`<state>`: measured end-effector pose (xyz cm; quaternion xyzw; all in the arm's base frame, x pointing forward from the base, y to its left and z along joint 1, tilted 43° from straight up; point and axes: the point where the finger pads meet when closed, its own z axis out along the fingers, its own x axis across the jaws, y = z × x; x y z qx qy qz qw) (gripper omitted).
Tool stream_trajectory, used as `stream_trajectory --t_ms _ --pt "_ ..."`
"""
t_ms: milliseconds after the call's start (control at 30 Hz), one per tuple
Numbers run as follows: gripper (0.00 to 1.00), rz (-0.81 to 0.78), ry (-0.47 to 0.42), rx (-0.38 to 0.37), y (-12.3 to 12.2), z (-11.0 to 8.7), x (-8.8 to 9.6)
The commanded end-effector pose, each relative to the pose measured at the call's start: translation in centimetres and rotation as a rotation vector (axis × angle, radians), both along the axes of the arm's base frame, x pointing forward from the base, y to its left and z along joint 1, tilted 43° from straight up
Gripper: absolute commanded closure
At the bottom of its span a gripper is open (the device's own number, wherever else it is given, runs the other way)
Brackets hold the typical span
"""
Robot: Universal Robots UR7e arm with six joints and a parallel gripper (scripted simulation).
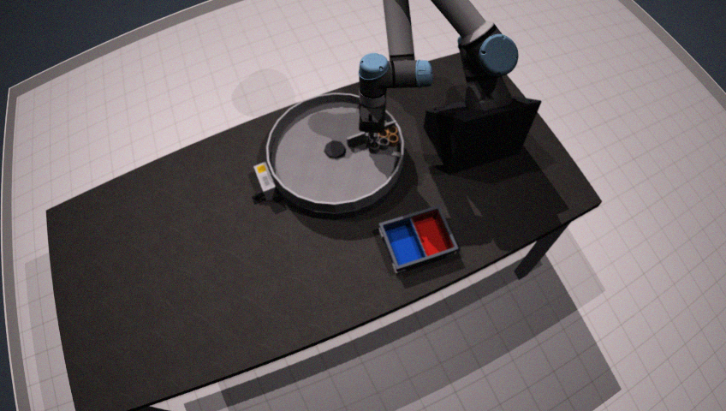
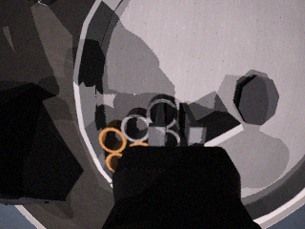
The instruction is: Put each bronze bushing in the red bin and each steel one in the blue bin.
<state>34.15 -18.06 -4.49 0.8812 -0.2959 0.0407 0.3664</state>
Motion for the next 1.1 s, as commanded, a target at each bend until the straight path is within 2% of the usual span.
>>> stream_trajectory --t_ms 0,700,733,1067 --pt "0.6 0.001 -0.001 0.0 -0.36 -0.38 -0.05" --pt "0.6 0.001 -0.001 0.0 -0.91 -0.98 -0.17" --pt "1.0 0.001 -0.001 0.0 -0.89 -0.96 -0.16" --pt "1.0 0.001 -0.001 0.0 -0.9 -0.96 -0.17"
